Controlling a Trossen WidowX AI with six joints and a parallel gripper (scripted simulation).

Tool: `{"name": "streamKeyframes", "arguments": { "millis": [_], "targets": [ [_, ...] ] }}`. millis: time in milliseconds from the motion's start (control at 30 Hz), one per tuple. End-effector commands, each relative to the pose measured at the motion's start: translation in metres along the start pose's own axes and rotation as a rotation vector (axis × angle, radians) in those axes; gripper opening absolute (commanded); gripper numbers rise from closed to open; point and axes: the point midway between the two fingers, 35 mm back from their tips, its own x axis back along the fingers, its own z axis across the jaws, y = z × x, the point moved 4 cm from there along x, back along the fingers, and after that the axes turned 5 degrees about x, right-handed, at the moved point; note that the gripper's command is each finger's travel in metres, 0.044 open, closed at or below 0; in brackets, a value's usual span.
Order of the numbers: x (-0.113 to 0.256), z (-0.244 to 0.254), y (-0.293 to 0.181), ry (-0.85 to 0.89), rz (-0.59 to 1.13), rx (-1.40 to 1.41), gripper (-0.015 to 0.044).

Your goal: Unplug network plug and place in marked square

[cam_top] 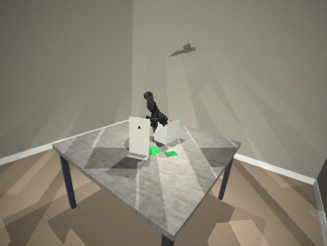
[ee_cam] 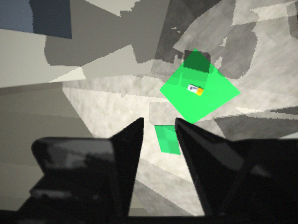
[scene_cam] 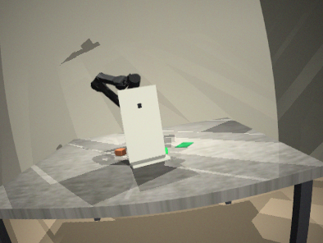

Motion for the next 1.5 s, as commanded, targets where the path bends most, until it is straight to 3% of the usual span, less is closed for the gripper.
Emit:
{"name": "streamKeyframes", "arguments": {
  "millis": [0, 467, 833, 1467],
  "targets": [
    [0.016, 0.011, 0.002, 0.006, -0.007, -0.011, 0.0156],
    [0.054, 0.028, 0.003, 0.009, -0.012, -0.014, 0.0156],
    [0.054, 0.028, 0.003, 0.009, -0.012, -0.014, 0.044],
    [0.054, 0.028, 0.003, 0.009, -0.012, -0.014, 0.044]
  ]
}}
